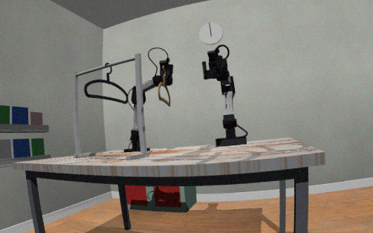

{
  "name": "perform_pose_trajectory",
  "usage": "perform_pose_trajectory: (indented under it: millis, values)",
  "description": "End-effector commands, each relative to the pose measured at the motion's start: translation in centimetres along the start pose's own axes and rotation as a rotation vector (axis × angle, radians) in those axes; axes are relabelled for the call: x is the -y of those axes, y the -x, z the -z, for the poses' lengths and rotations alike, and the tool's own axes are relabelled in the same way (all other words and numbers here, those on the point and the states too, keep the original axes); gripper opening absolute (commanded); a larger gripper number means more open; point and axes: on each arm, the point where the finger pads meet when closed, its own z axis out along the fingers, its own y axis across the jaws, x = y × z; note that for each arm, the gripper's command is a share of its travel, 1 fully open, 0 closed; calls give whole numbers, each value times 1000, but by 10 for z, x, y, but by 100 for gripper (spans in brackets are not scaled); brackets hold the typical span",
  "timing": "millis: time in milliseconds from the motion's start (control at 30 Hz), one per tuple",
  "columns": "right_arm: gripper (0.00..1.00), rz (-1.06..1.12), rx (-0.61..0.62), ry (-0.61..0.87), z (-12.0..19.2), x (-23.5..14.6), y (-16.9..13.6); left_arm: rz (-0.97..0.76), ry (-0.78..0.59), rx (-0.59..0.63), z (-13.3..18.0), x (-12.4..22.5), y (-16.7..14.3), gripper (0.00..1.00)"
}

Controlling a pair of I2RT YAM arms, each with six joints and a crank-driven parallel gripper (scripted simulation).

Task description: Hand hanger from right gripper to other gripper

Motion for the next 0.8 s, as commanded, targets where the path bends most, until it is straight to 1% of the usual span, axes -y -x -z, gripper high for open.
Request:
perform_pose_trajectory:
  millis: [0,33,100,200,267,567,600,667,767]
  values:
    - [2,-30,22,1,2,2,11,30,-167,56,8,30,11,100]
    - [2,-30,22,1,2,2,11,39,-231,71,11,41,14,100]
    - [2,-30,22,1,2,2,11,39,-231,71,11,41,14,100]
    - [2,-30,22,1,2,2,11,64,-465,125,27,82,25,100]
    - [2,-30,22,1,2,2,11,79,-581,138,32,102,25,100]
    - [2,-30,22,1,2,2,11,124,-1004,235,58,173,40,100]
    - [2,-30,22,1,2,2,11,122,-1042,253,61,179,47,100]
    - [2,-30,22,1,2,2,11,122,-1042,253,61,179,47,100]
    - [2,-30,22,1,2,2,11,138,-1130,259,63,196,46,100]
